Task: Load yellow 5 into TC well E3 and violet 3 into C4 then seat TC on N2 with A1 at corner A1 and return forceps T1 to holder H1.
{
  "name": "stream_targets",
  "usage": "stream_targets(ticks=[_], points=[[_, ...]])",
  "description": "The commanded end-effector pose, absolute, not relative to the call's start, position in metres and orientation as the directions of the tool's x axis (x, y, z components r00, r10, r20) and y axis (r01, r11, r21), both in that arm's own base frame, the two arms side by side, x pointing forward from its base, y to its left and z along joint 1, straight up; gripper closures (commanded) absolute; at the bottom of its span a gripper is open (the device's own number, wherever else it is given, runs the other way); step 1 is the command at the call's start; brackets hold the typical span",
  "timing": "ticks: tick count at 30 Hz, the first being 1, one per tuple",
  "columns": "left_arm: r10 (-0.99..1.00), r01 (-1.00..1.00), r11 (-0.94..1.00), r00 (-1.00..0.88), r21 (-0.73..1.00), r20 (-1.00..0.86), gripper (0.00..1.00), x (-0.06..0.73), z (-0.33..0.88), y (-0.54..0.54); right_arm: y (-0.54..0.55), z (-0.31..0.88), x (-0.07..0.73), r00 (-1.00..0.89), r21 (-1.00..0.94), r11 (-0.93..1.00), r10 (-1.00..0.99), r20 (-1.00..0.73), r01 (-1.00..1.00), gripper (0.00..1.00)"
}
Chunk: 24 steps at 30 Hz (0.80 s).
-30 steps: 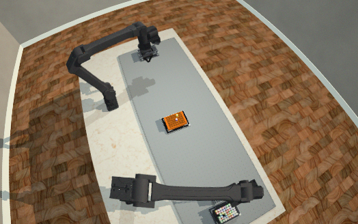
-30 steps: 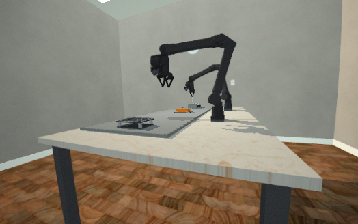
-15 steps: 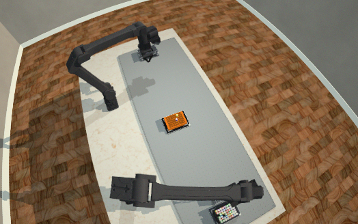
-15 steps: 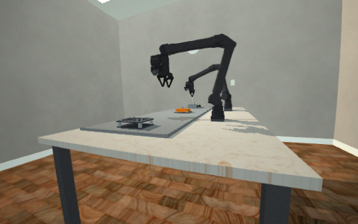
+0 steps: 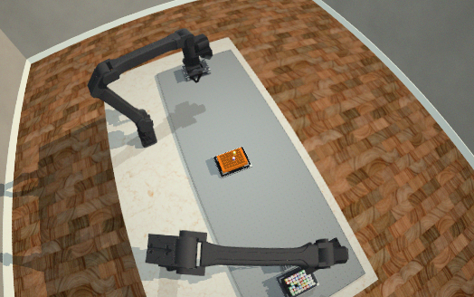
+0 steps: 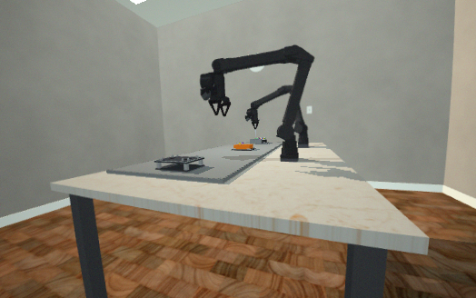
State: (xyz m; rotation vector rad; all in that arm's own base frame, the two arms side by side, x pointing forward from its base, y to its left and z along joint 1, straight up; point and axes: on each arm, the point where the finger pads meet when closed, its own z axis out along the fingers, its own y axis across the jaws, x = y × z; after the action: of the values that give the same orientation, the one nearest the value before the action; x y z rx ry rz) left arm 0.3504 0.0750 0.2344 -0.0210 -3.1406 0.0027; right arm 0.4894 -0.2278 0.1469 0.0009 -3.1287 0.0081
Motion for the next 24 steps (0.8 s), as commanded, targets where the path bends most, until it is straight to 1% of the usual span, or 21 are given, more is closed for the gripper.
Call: stream_targets(ticks=[1,24], points=[[0.014,0.014,1.0,-0.999,0.008,-0.035,0.0,0.3593,0.2484,0.0768,-0.2259,0.1405,0.4936,-1.0,-0.007,1.0,-0.007,0.01,-0.007,0.93],[0.014,0.014,1.0,-0.999,0.008,-0.035,0.0,0.3593,0.2484,0.0768,-0.2267,0.1343,0.4933,-1.0,-0.007,1.0,-0.007,0.01,-0.007,0.93]])
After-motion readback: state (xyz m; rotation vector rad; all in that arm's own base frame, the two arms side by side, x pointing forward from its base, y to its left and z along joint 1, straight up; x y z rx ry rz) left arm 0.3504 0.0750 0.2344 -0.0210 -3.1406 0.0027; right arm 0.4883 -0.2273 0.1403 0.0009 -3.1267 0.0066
